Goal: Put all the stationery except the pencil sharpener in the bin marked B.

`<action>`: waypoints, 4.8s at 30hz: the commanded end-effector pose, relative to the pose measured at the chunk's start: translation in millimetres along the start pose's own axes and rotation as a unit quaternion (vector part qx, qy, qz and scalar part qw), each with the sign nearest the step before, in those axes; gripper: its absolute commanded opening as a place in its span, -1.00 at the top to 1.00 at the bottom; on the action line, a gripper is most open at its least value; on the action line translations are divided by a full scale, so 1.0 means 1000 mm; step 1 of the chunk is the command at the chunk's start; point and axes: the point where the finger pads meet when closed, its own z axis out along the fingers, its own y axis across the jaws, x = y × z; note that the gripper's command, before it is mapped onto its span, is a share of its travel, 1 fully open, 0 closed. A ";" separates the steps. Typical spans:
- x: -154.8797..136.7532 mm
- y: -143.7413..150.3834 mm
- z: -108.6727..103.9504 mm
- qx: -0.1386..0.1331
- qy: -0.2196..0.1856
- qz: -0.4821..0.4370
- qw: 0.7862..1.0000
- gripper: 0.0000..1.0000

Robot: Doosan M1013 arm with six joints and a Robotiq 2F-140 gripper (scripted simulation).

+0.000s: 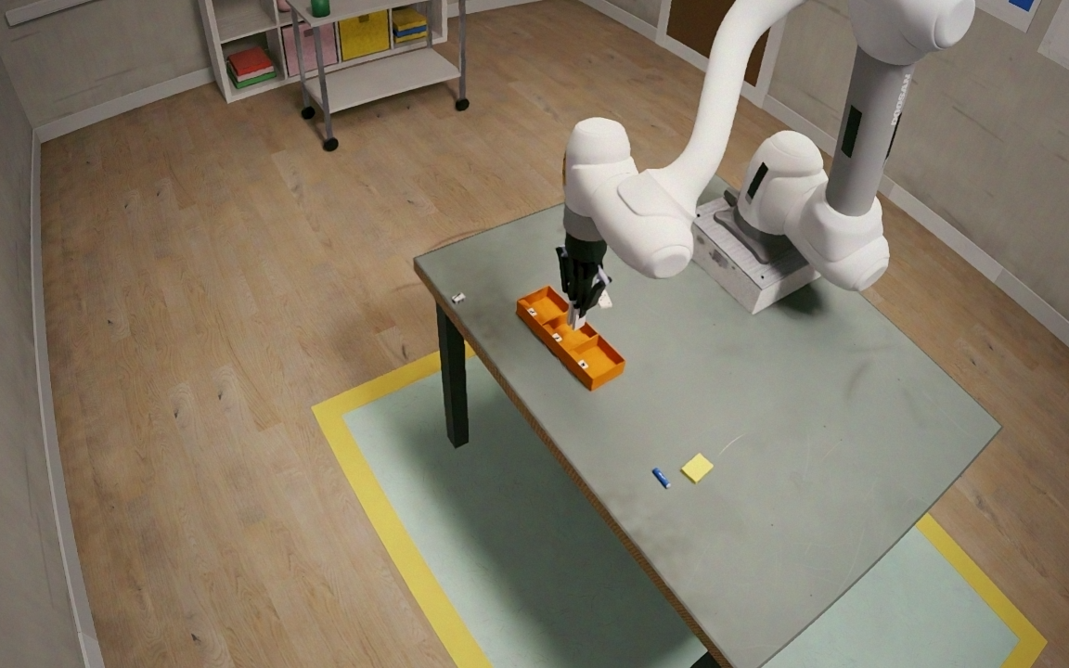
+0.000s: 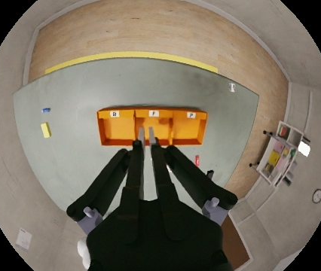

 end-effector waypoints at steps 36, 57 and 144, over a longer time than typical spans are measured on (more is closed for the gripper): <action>-0.001 -0.001 0.051 -0.003 0.000 -0.003 1.000 0.70; -0.001 -0.001 0.051 -0.003 0.000 -0.003 1.000 0.70; -0.001 -0.002 0.053 -0.003 0.000 -0.003 1.000 0.70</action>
